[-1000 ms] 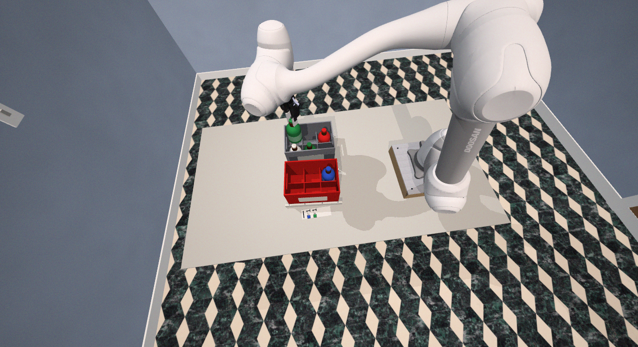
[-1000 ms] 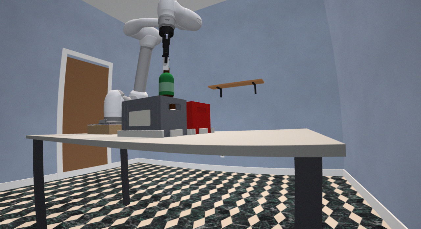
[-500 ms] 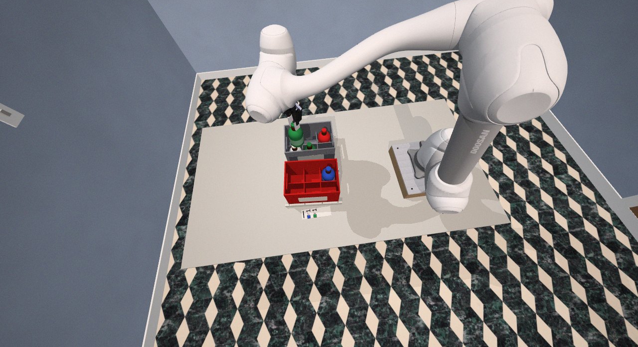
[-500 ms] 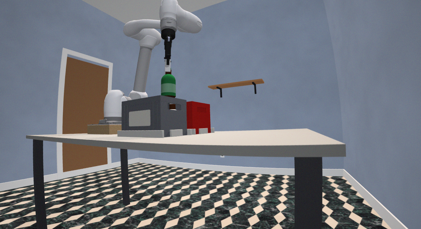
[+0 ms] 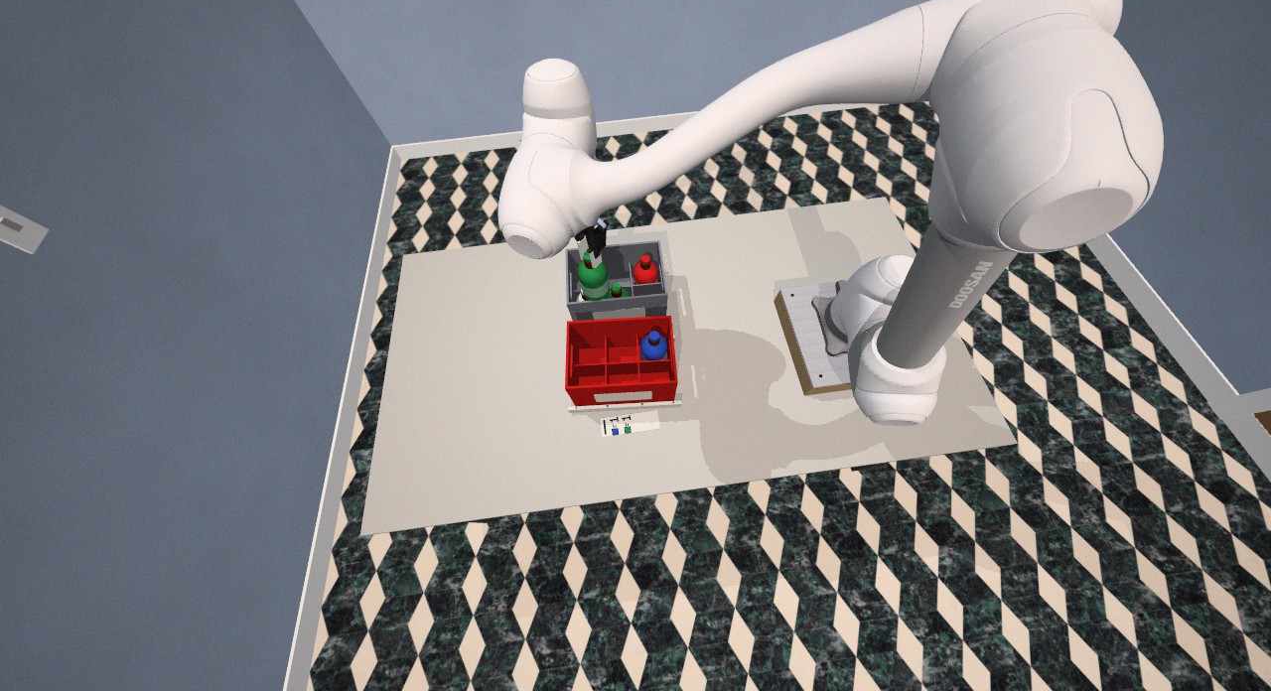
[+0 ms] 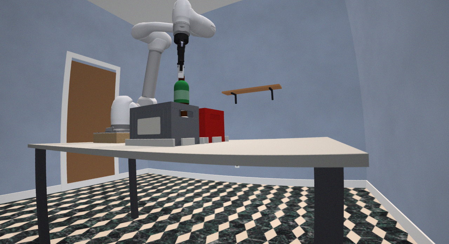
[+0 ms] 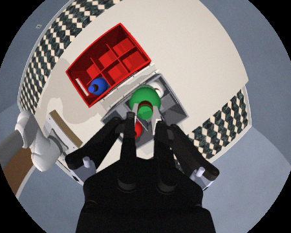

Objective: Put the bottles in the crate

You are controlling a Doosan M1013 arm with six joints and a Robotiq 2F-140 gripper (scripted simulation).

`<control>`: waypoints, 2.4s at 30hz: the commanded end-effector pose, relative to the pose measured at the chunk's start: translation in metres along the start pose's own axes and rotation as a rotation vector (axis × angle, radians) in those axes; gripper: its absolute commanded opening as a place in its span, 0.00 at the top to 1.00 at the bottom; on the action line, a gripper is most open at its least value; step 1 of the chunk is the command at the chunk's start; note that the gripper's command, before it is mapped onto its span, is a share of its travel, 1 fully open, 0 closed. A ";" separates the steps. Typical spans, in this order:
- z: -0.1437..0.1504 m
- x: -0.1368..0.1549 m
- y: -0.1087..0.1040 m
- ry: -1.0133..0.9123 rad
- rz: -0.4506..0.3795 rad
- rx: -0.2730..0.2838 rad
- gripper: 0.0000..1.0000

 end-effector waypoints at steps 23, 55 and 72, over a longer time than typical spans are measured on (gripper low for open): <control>-0.045 -0.013 0.000 0.000 0.000 0.000 1.00; -0.099 -0.029 0.000 0.000 0.000 0.000 1.00; -0.128 -0.037 0.000 0.000 0.000 0.000 1.00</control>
Point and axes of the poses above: the point where the finger pads meet when closed, its own y axis out along the fingers, its own z axis across the jaws, x = y × z, the point moved 6 cm from there along -y, back along the fingers, and after that the axes turned 9 degrees about y, right-handed, at the moved point
